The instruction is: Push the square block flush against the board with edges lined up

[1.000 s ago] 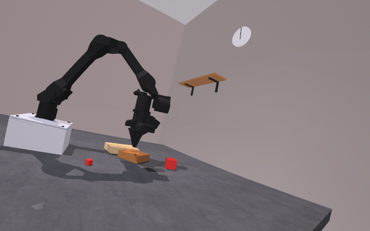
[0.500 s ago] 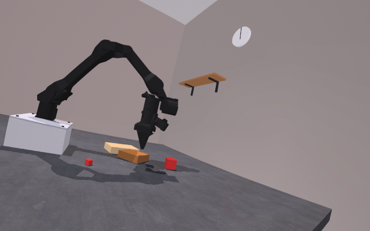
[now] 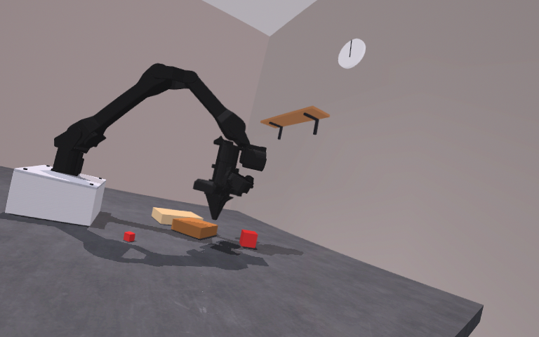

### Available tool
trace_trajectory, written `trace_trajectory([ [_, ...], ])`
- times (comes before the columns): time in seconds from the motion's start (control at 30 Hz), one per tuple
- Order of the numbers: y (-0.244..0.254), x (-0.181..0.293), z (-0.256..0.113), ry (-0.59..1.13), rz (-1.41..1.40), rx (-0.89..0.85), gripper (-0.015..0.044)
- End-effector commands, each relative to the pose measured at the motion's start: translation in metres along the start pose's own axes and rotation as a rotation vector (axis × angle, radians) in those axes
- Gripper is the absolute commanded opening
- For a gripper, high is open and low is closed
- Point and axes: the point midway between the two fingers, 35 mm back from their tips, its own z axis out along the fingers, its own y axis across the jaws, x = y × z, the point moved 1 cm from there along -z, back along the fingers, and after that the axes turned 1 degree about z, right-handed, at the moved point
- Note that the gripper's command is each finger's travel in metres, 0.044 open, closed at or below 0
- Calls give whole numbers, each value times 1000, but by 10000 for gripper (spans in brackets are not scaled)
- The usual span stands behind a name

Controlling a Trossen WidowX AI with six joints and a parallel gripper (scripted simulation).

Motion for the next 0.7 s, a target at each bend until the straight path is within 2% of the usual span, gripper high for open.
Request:
trace_trajectory([
  [0.0,1,-2,12,-3,19,3,0],
  [0.07,1,-2,42,-3,19,3,0],
  [0.13,0,-1,55,-3,19,3,0],
  [0.67,2,11,54,-2,19,3,0],
])
